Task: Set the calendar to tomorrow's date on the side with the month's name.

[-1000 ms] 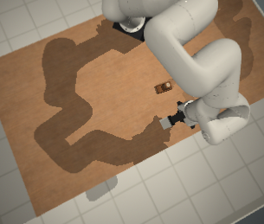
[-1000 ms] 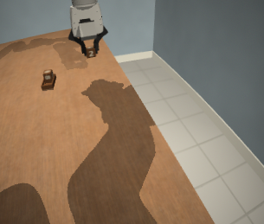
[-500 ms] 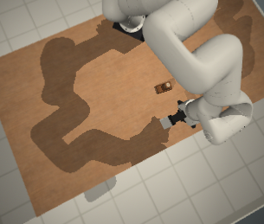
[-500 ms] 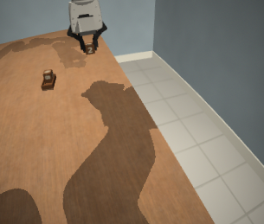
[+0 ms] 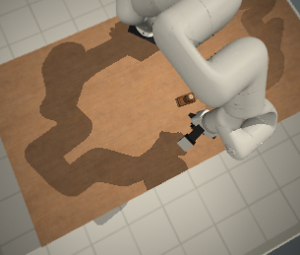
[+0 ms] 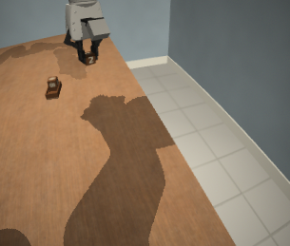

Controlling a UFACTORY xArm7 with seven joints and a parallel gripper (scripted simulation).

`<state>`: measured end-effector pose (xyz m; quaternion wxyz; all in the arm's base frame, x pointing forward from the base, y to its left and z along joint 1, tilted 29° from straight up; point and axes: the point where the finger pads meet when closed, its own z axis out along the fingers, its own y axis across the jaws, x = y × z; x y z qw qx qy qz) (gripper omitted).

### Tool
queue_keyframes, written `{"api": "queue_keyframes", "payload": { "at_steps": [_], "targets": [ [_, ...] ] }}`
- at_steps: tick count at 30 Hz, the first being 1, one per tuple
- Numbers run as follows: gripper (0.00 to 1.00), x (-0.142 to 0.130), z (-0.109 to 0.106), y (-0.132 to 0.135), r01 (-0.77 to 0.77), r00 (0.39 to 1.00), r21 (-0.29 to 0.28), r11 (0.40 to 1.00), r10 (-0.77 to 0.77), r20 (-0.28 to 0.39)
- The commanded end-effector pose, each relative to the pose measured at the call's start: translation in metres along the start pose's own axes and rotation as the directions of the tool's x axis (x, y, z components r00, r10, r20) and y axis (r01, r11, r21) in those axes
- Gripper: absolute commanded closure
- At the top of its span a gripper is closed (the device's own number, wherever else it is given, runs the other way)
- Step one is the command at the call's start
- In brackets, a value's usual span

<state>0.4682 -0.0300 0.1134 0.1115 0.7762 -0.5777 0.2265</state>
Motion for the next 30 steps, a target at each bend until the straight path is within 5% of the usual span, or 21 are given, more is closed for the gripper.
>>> {"api": "queue_keyframes", "payload": {
  "at_steps": [1,12,18,21,22,30],
  "targets": [
    [0.71,0.005,0.000,0.016,0.154,0.988,-0.007,0.988,-0.154,0.000],
    [0.71,0.012,0.001,0.047,0.458,0.889,-0.036,0.888,-0.458,0.006],
    [0.71,0.016,0.002,0.067,0.645,0.764,-0.047,0.763,-0.645,0.017],
    [0.71,0.016,0.002,0.069,0.664,0.748,-0.047,0.747,-0.664,0.018],
    [0.71,0.017,0.003,0.077,0.733,0.680,-0.049,0.678,-0.733,0.023],
    [0.71,0.019,0.003,0.095,0.877,0.480,-0.046,0.478,-0.877,0.035]
  ]
}}
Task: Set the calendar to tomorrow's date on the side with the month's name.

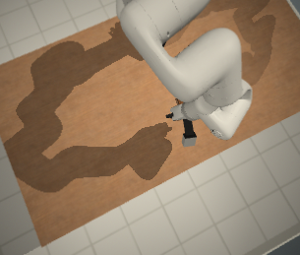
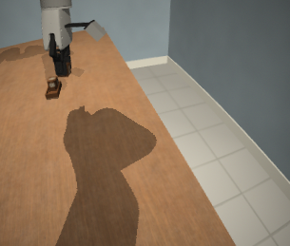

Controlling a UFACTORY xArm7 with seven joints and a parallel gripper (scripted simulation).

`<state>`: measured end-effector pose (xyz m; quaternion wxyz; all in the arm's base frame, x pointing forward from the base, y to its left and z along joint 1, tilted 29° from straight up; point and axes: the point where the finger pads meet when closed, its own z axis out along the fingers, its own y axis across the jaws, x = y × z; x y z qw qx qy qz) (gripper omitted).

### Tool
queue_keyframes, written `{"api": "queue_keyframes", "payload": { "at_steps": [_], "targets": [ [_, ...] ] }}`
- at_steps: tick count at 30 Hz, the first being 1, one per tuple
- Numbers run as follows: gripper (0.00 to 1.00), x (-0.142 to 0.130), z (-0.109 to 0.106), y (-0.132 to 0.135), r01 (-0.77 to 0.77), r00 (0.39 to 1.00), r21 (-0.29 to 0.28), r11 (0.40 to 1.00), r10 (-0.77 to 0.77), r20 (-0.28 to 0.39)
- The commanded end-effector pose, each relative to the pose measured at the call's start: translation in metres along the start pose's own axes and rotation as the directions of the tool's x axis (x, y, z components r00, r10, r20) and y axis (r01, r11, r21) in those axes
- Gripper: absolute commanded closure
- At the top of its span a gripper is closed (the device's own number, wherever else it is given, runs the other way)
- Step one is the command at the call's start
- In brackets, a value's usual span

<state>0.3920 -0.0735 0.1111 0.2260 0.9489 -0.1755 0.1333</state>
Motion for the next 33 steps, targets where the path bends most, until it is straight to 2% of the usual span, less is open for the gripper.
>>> {"api": "queue_keyframes", "payload": {
  "at_steps": [1,5,8,9,12,13,16,17,20,22,24,25,26,28,31,32,33],
  "targets": [
    [0.71,-0.008,0.000,0.008,0.173,0.985,0.007,0.985,-0.173,-0.003],
    [0.71,-0.015,0.001,0.014,0.304,0.953,0.006,0.953,-0.304,-0.006],
    [0.71,-0.017,0.002,0.015,0.338,0.941,0.006,0.941,-0.338,-0.008],
    [0.71,-0.021,0.002,0.018,0.418,0.908,0.006,0.908,-0.418,-0.011],
    [0.71,-0.024,0.003,0.020,0.465,0.885,0.006,0.885,-0.465,-0.013],
    [0.71,-0.026,0.003,0.022,0.521,0.854,0.005,0.854,-0.521,-0.016],
    [0.71,-0.030,0.004,0.024,0.581,0.813,0.005,0.814,-0.581,-0.020],
    [0.71,-0.032,0.004,0.026,0.628,0.778,0.004,0.778,-0.628,-0.023],
    [0.71,-0.036,0.005,0.027,0.684,0.729,0.003,0.729,-0.684,-0.028],
    [0.71,-0.039,0.005,0.029,0.747,0.664,0.001,0.665,-0.747,-0.034],
    [0.71,-0.039,0.005,0.029,0.747,0.664,0.001,0.665,-0.747,-0.034],
    [0.71,-0.041,0.005,0.030,0.772,0.635,0.000,0.636,-0.771,-0.037],
    [0.71,-0.044,0.006,0.031,0.821,0.570,-0.003,0.570,-0.821,-0.044],
    [0.71,-0.046,0.006,0.032,0.844,0.536,-0.005,0.537,-0.843,-0.047],
    [0.71,-0.051,0.007,0.034,0.898,0.439,-0.011,0.441,-0.897,-0.057],
    [0.71,-0.051,0.007,0.034,0.899,0.436,-0.011,0.437,-0.898,-0.057],
    [0.71,-0.053,0.007,0.034,0.925,0.377,-0.016,0.379,-0.924,-0.062]
  ]
}}
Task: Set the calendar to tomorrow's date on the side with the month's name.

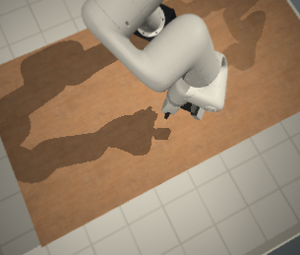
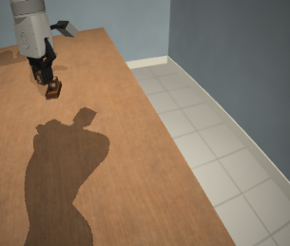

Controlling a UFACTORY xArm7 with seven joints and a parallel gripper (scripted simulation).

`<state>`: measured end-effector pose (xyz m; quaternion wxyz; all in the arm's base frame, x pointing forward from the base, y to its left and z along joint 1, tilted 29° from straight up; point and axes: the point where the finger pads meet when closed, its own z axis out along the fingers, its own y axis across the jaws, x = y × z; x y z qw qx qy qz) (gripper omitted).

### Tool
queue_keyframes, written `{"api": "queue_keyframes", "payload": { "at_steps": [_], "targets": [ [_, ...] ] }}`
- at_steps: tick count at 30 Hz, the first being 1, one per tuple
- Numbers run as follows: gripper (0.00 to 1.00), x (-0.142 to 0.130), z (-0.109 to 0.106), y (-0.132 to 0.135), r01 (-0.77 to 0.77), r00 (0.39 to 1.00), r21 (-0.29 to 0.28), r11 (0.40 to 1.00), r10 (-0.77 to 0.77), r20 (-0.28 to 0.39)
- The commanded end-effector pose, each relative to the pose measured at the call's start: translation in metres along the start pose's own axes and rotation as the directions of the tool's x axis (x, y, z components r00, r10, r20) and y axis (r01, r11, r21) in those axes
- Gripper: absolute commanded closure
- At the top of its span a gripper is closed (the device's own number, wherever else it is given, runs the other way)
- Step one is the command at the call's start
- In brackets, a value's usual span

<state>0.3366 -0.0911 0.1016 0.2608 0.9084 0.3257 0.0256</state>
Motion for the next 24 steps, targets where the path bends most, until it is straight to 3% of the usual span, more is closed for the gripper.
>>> {"api": "queue_keyframes", "payload": {
  "at_steps": [1,9,16,24],
  "targets": [
    [0.71,-0.005,0.000,-0.004,0.172,0.985,0.001,0.985,-0.172,-0.023],
    [0.71,-0.009,0.001,-0.010,0.356,0.933,-0.010,0.934,-0.356,-0.044],
    [0.71,-0.014,0.001,-0.019,0.588,0.805,-0.038,0.808,-0.589,-0.070],
    [0.71,-0.015,0.002,-0.021,0.628,0.773,-0.045,0.777,-0.629,-0.074]
  ]
}}
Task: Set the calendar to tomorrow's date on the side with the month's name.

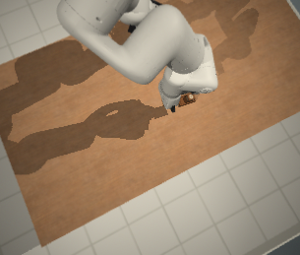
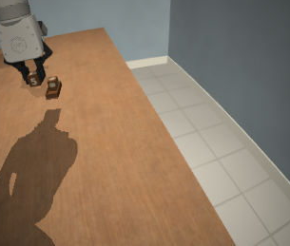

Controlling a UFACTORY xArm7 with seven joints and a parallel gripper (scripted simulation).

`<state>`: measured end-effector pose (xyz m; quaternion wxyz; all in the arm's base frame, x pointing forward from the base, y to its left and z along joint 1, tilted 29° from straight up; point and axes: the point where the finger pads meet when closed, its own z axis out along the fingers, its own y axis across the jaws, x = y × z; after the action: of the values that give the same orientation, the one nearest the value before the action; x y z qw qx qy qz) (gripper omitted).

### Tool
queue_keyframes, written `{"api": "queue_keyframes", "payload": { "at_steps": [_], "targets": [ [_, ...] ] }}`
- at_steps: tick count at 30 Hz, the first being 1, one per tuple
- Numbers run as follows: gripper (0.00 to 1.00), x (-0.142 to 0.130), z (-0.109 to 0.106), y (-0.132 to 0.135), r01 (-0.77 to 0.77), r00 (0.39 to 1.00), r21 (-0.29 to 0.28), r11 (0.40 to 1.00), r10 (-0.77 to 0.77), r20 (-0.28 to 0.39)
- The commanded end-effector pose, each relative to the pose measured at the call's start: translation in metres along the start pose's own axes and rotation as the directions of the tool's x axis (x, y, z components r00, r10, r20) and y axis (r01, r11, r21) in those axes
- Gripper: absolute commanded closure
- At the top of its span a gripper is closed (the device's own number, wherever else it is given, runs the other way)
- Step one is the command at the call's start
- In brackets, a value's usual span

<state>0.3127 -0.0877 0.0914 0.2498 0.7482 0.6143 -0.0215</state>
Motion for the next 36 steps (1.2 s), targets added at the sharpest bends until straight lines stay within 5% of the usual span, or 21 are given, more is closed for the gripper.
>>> {"api": "queue_keyframes", "payload": {
  "at_steps": [1,18,28,36],
  "targets": [
    [0.71,0.001,0.000,0.000,0.016,1.000,-0.001,1.000,-0.016,-0.005],
    [0.71,0.001,0.009,0.000,0.016,1.000,-0.001,1.000,-0.016,-0.005],
    [0.71,0.000,0.056,0.000,0.016,1.000,-0.001,1.000,-0.016,-0.005],
    [0.71,0.000,0.070,-0.001,0.016,1.000,0.002,1.000,-0.016,-0.005]
  ]
}}
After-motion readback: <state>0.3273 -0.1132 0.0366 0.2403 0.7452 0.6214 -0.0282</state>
